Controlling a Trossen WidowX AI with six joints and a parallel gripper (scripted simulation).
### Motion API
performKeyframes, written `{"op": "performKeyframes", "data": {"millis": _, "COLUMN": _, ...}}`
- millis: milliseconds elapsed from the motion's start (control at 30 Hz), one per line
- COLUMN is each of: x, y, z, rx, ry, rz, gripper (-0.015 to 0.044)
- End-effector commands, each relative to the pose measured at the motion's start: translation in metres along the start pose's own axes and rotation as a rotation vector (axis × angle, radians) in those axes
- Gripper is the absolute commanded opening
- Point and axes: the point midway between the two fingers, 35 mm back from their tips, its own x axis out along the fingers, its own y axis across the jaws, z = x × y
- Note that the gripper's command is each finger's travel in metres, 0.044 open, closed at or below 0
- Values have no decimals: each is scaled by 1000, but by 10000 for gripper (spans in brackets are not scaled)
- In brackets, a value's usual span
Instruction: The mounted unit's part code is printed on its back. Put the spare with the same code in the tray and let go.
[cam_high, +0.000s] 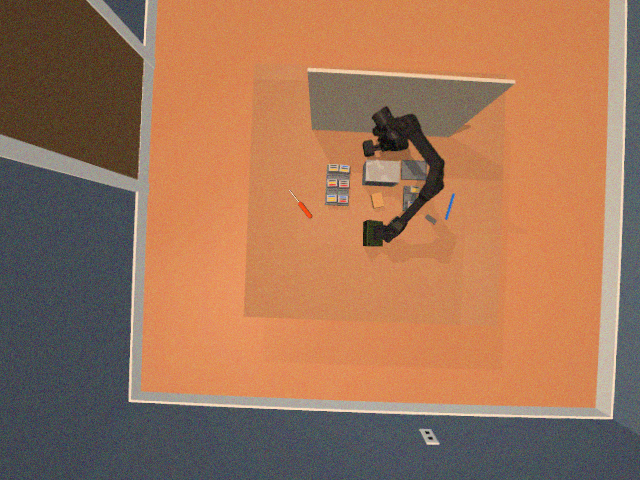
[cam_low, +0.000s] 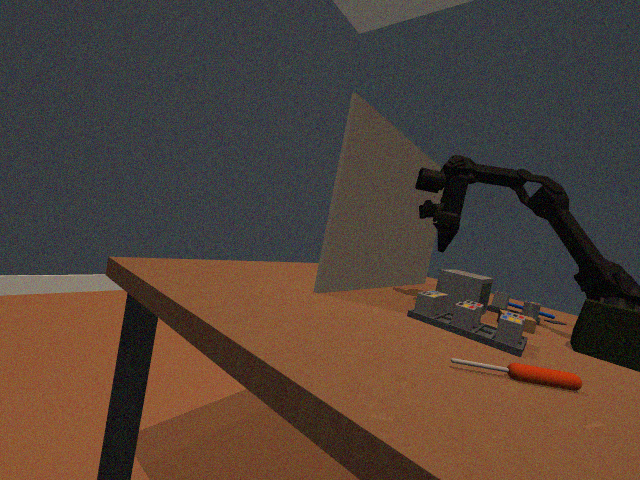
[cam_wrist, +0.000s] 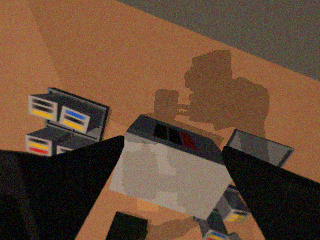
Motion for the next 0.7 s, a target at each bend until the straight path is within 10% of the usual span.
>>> {"op": "performKeyframes", "data": {"millis": 0, "x": -3, "y": 67, "z": -21, "rx": -431, "ry": -3, "rz": 11, "gripper": 440}}
{"op": "performKeyframes", "data": {"millis": 333, "x": 4, "y": 171, "z": -90, "rx": -1341, "ry": 7, "rz": 6, "gripper": 440}}
{"op": "performKeyframes", "data": {"millis": 667, "x": 5, "y": 176, "z": -94, "rx": -1387, "ry": 9, "rz": 5, "gripper": 440}}
